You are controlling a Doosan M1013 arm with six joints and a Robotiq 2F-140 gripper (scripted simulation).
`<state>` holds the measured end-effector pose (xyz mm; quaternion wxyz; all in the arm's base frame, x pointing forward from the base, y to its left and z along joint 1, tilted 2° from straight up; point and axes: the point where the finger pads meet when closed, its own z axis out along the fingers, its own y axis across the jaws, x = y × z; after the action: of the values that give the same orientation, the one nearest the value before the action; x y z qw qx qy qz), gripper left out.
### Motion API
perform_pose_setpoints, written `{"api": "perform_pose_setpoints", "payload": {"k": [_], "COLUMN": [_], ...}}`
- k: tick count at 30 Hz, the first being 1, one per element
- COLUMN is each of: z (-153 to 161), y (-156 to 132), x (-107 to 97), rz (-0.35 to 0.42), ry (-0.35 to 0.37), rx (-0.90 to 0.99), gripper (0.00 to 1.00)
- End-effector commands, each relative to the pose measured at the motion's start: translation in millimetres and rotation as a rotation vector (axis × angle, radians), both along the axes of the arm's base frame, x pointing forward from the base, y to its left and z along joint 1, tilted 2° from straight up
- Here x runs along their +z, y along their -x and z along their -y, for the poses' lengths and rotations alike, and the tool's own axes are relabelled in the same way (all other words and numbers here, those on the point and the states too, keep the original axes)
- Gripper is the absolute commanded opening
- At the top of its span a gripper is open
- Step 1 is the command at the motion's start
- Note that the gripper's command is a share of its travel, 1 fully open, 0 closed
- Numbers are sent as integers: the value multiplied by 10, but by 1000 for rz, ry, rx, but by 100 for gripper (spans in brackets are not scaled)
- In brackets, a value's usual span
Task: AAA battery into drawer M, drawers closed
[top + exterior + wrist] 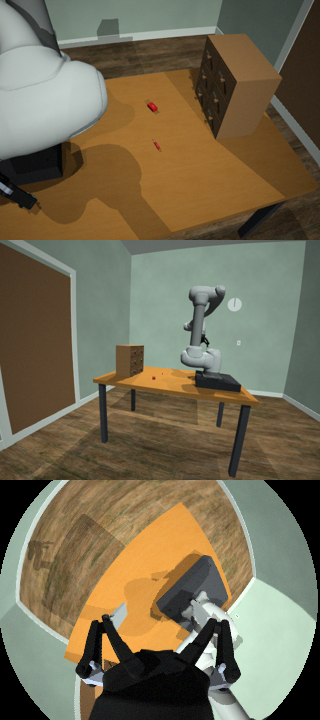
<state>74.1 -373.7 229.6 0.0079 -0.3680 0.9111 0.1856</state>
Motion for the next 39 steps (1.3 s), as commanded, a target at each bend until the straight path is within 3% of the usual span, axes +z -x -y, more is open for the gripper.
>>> {"api": "perform_pose_setpoints", "payload": {"k": [1, 6, 7, 8, 10, 12, 13, 16, 17, 18, 19, 20, 21, 22, 24, 25, 27, 29, 31, 34, 39], "z": [37, 84, 84, 73, 73, 13, 13, -113, -113, -204, -204, -314, -314, -443, -443, -589, -589, -923, -925, -1299, -1679], "y": [-187, -899, -899, -1098, -1098, -1544, -1544, -2036, -2036, -2292, -2292, -2549, -2549, -2805, -2805, -3054, -3054, -3520, -3522, -3931, -4268], "x": [26, 121, 121, 148, 148, 210, 210, 280, 280, 318, 318, 357, 357, 397, 397, 437, 437, 519, 519, 598, 671], "rz": [-21, -82, -82, -94, -94, -115, -115, -130, -130, -134, -134, -136, -136, -135, -135, -133, -133, -124, -124, -111, -97], "ry": [21, 102, 102, 124, 124, 172, 172, 222, 222, 247, 247, 271, 271, 294, 294, 315, 315, 350, 350, 376, 392], "rx": [-26, -119, -119, -145, -145, -203, -203, -269, -269, -305, -305, -341, -341, -378, -378, -415, -415, -489, -489, -559, -623], "gripper": [100, 100, 100, 100, 100, 100, 100, 100, 100, 100, 100, 100, 100, 100, 100, 100, 100, 100, 100, 100, 100]}}
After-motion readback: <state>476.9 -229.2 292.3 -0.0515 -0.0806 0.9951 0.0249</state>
